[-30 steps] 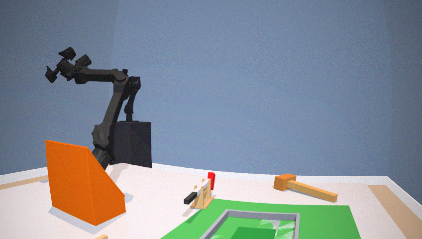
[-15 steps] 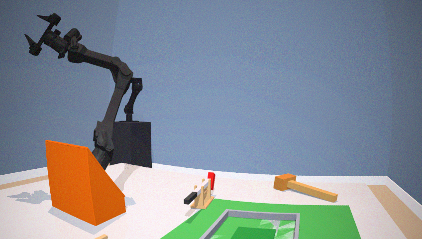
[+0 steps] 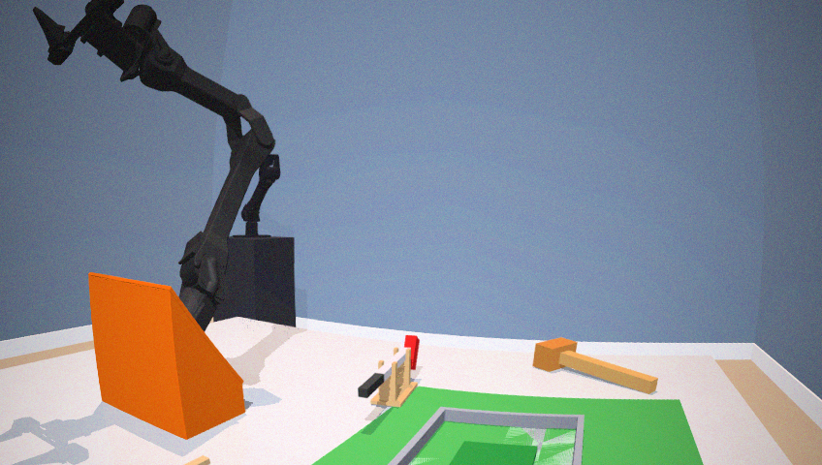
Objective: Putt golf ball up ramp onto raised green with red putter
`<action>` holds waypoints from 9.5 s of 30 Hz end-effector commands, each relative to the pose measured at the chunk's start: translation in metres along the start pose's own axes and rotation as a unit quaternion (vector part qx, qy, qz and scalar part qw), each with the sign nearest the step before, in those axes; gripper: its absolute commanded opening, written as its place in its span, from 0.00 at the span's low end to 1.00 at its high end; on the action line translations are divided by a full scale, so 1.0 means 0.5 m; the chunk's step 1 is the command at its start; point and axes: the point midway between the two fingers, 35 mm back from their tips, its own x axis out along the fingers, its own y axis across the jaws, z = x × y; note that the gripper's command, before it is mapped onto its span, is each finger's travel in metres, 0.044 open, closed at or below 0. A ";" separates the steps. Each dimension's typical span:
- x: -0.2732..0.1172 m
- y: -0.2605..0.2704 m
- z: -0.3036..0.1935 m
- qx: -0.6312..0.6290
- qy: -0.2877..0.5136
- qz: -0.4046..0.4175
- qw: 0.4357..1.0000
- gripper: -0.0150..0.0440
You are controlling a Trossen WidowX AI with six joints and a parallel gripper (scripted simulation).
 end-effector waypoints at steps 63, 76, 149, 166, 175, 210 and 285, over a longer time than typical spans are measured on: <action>-1.005 0.284 -1.026 -0.385 0.178 0.885 -0.193 1.00; -1.034 0.254 -1.074 -0.384 0.178 0.885 -0.193 1.00; -0.986 0.315 -0.994 -0.390 0.173 0.883 -0.195 0.25; -0.876 0.359 -1.045 -0.447 0.286 0.838 -0.128 0.25; -0.774 0.377 -1.088 -0.485 0.375 0.787 -0.066 0.25; -0.365 0.277 -1.209 -0.517 0.661 0.513 0.180 0.25; -0.288 0.146 -1.362 -0.503 0.706 0.443 0.228 0.25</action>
